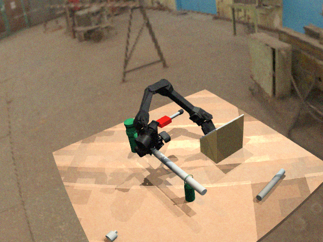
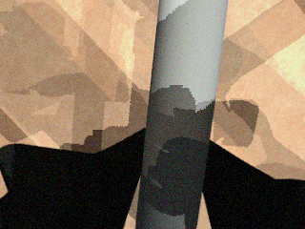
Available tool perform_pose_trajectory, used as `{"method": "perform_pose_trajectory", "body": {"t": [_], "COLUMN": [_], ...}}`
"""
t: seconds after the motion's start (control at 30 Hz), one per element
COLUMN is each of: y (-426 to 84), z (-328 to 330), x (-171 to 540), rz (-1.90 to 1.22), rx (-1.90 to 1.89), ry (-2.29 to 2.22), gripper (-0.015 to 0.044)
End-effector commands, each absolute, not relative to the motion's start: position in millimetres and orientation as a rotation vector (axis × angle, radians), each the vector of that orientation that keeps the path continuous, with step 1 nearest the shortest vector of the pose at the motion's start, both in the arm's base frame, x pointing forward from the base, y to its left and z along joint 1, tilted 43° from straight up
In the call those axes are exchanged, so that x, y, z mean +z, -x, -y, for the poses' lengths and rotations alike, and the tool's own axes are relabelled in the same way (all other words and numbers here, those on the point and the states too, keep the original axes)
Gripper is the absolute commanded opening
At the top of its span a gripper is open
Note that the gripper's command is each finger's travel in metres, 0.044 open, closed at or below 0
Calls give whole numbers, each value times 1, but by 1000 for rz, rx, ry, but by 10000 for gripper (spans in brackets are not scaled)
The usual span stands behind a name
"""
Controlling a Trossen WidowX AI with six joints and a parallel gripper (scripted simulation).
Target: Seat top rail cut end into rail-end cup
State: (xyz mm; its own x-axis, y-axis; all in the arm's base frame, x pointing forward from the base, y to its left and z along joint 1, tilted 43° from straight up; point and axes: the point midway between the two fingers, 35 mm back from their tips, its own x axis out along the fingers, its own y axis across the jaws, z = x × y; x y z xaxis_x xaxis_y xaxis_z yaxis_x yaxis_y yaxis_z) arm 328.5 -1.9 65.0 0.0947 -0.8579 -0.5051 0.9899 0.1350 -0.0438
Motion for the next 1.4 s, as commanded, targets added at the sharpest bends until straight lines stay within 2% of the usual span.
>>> {"method": "perform_pose_trajectory", "body": {"t": [0.0, 1.37], "y": [-329, -336], "z": [1, 18], "x": [65, 92], "rz": [-465, -463], "rx": [-1408, -1408], "ry": [-345, -344], "gripper": [0, 0]}}
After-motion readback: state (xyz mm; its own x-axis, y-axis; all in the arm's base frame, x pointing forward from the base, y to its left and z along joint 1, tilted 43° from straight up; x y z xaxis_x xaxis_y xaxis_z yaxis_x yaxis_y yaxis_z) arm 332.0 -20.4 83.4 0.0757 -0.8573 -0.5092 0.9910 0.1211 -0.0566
